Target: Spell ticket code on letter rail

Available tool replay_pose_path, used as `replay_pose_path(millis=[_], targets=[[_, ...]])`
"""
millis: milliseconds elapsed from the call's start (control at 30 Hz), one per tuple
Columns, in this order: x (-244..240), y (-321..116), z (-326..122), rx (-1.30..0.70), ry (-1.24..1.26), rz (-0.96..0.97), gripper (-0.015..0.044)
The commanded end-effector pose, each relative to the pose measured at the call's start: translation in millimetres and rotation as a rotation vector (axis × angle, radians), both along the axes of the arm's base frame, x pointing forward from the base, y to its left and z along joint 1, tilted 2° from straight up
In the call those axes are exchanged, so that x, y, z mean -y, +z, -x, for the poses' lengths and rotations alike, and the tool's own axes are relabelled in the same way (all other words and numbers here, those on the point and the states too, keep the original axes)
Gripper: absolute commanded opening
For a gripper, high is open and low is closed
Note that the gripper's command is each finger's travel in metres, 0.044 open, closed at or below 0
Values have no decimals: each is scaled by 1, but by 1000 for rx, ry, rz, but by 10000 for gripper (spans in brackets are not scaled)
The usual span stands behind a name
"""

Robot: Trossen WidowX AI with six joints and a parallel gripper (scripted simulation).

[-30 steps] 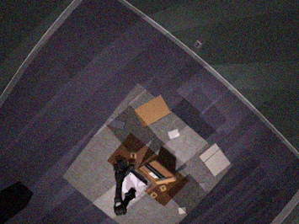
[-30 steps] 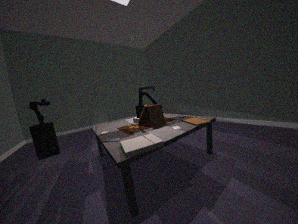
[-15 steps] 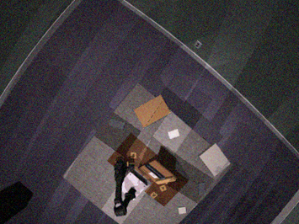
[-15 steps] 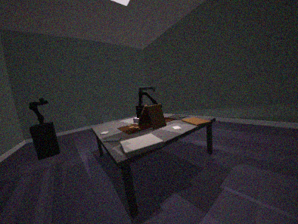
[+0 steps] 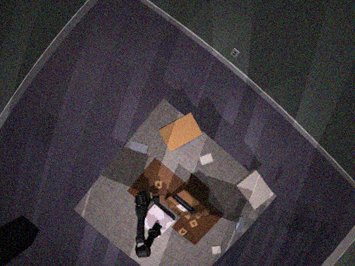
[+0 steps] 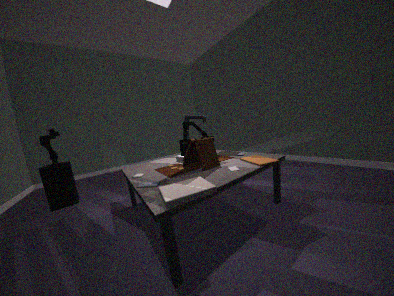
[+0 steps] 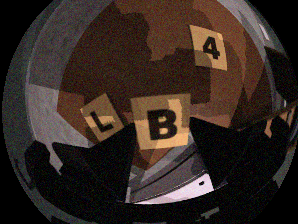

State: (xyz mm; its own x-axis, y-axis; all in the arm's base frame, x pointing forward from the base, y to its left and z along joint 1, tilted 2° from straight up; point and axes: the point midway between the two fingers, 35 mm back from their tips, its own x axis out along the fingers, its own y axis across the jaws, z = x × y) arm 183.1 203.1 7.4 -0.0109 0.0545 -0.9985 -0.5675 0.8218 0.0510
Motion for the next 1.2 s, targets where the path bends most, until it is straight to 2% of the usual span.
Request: replay_pose_path(millis=[0,133,500,1167], targets=[[0,3,0,4,-6,0,0],[0,3,-4,16,-12,-3,0],[7,31,-62,278,-224,-51,0],[49,114,-151,747,-687,-181,0]])
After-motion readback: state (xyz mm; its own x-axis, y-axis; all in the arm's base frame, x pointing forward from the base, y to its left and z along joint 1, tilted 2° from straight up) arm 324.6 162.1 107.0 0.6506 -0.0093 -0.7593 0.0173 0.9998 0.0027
